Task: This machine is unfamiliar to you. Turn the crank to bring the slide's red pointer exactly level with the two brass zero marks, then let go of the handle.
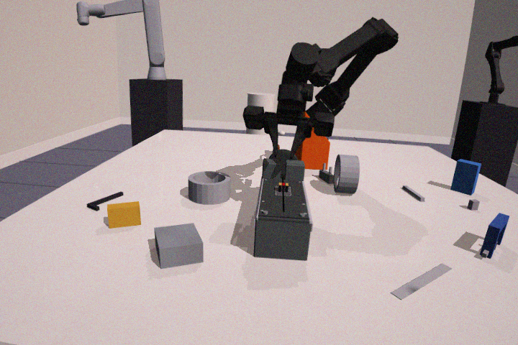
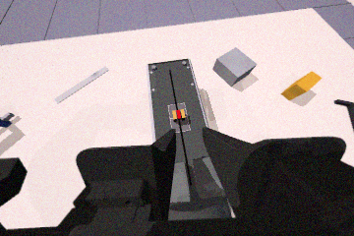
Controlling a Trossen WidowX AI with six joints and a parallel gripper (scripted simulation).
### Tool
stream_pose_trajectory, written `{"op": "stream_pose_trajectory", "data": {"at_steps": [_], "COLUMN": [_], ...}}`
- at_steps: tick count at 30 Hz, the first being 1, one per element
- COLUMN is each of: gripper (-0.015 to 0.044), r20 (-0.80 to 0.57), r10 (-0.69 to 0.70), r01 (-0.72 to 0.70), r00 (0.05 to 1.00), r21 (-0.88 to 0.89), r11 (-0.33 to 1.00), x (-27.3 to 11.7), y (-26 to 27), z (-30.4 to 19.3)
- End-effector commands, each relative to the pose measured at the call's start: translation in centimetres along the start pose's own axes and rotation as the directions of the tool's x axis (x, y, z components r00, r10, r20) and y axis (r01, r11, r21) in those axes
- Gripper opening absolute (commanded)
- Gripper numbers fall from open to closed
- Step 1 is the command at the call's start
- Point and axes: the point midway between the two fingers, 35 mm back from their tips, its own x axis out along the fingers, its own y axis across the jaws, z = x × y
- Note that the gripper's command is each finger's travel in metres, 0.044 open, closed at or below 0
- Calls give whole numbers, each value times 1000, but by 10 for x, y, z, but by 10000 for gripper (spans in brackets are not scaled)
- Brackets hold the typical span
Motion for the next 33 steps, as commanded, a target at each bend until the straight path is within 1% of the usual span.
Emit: {"op": "stream_pose_trajectory", "data": {"at_steps": [1,2,23,33], "gripper": [20,0,0,263], "r20": [0,0,0,0], "r10": [0,0,1,1], "r01": [0,0,-1,-1], "r00": [1000,1000,1000,1000], "r21": [0,0,0,0], "r11": [1000,1000,1000,1000], "x": [0,0,0,0], "y": [0,0,0,0], "z": [0,0,0,0]}}
